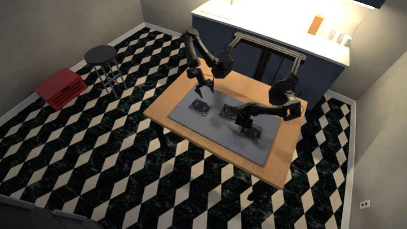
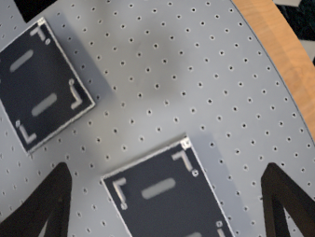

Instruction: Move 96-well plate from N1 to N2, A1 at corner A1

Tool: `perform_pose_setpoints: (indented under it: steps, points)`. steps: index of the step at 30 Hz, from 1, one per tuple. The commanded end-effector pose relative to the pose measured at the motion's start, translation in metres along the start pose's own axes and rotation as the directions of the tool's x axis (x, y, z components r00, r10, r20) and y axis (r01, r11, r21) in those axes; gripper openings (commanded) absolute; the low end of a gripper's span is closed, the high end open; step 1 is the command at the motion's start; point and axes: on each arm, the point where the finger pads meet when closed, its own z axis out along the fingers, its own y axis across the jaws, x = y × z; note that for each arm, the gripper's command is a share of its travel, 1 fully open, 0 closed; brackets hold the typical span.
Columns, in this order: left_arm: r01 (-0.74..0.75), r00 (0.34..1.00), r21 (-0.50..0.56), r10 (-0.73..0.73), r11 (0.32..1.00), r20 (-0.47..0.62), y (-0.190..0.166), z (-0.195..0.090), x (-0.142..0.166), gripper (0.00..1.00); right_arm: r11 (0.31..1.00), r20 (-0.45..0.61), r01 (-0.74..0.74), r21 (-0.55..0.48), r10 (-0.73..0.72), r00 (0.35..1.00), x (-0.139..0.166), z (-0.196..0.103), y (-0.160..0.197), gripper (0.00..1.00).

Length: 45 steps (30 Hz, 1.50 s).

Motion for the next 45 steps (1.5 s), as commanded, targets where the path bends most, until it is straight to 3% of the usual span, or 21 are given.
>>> perform_pose_setpoints:
  steps: [1, 5, 7, 12, 18, 27, 31, 36, 45]
  points:
    - [-0.027, 0.999, -0.01, 0.028, 1.0, 0.045, 0.011, -0.008, 0.011, 0.8, 0.962, -0.037, -0.118, 0.246, 0.131, 0.991, -0.014, 0.036, -0.016, 1.0]
    - [-0.011, 0.999, -0.007, 0.011, 1.0, 0.042, 0.021, -0.007, 0.029, 0.8, 0.958, -0.022, -0.14, 0.251, 0.15, 0.988, -0.031, 0.055, 0.017, 1.0]
    - [-0.011, 0.999, -0.007, 0.011, 1.0, 0.042, 0.021, -0.007, 0.029, 0.8, 0.958, -0.022, -0.14, 0.251, 0.15, 0.988, -0.031, 0.055, 0.017, 1.0]
    - [0.009, 0.999, -0.007, -0.009, 1.0, 0.037, 0.03, -0.007, 0.048, 0.8, 0.977, 0.042, -0.099, 0.188, 0.093, 0.995, -0.069, 0.063, 0.085, 1.0]
    - [0.025, 0.999, -0.007, -0.025, 1.0, 0.033, 0.038, -0.006, 0.066, 0.8, 0.971, 0.159, -0.143, 0.193, 0.113, 0.981, -0.104, 0.049, 0.149, 1.0]
    - [0.025, 0.999, -0.006, -0.025, 1.0, 0.031, 0.04, -0.008, 0.074, 0.8, 0.988, 0.298, -0.095, 0.123, 0.054, 0.953, -0.127, 0.009, 0.233, 1.0]
    - [0.03, 0.998, -0.023, -0.029, 0.999, 0.048, 0.044, -0.01, 0.069, 0.8, 0.99, 0.306, -0.078, 0.119, 0.038, 0.951, -0.128, 0.006, 0.239, 1.0]
    - [0.02, 1.0, 0.004, -0.02, 1.0, 0.013, 0.035, 0.009, 0.075, 0.8, 0.99, 0.306, -0.078, 0.119, 0.038, 0.951, -0.128, 0.006, 0.239, 1.0]
    - [0.022, 1.0, -0.003, -0.021, 1.0, 0.02, 0.037, 0.007, 0.074, 0.8, 0.991, 0.31, -0.075, 0.111, 0.037, 0.95, -0.128, 0.006, 0.24, 1.0]
